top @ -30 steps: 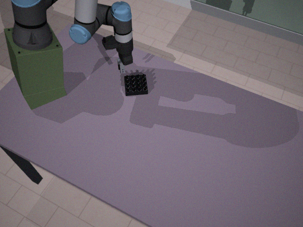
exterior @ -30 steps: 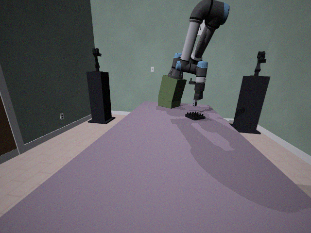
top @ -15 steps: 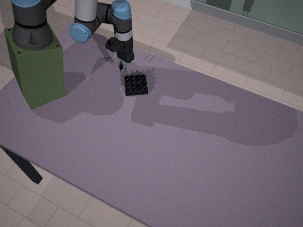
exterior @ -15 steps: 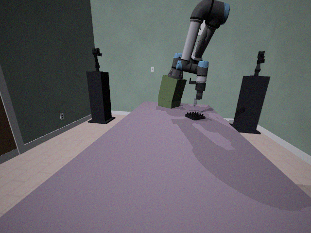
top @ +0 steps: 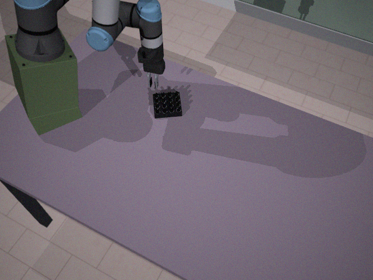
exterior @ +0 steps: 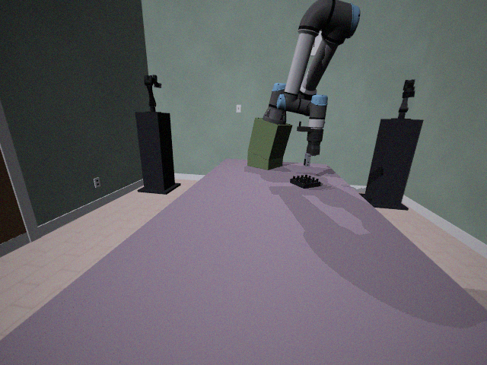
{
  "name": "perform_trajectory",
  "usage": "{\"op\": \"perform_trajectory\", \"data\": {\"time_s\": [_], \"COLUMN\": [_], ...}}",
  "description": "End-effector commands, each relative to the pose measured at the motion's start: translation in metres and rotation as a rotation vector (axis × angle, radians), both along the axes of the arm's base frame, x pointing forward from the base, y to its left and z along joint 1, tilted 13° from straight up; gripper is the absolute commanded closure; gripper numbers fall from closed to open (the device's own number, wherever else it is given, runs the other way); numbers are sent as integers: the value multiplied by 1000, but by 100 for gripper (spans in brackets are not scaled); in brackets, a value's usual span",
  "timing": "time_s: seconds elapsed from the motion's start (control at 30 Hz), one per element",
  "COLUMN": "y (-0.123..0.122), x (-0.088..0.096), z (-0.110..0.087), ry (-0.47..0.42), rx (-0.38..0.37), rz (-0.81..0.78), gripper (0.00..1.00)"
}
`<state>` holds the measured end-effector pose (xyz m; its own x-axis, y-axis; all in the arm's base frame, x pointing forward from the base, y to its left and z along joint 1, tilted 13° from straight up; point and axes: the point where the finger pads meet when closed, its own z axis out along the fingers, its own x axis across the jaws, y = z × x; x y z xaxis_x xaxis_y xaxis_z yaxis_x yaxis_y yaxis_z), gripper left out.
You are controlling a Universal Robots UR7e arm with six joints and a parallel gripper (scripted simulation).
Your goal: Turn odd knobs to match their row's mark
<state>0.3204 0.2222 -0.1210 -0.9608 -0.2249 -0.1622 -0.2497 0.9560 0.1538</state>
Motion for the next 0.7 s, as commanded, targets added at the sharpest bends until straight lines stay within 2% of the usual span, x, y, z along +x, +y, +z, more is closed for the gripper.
{"op": "perform_trajectory", "data": {"time_s": [0.0, 0.33, 0.67], "y": [2, 5, 6], "x": [2, 3, 4], "z": [1, 3, 4], "ry": [-17, -43, -50], "rx": [-8, -24, -29], "rz": [89, 223, 262], "gripper": [54, 54, 54]}}
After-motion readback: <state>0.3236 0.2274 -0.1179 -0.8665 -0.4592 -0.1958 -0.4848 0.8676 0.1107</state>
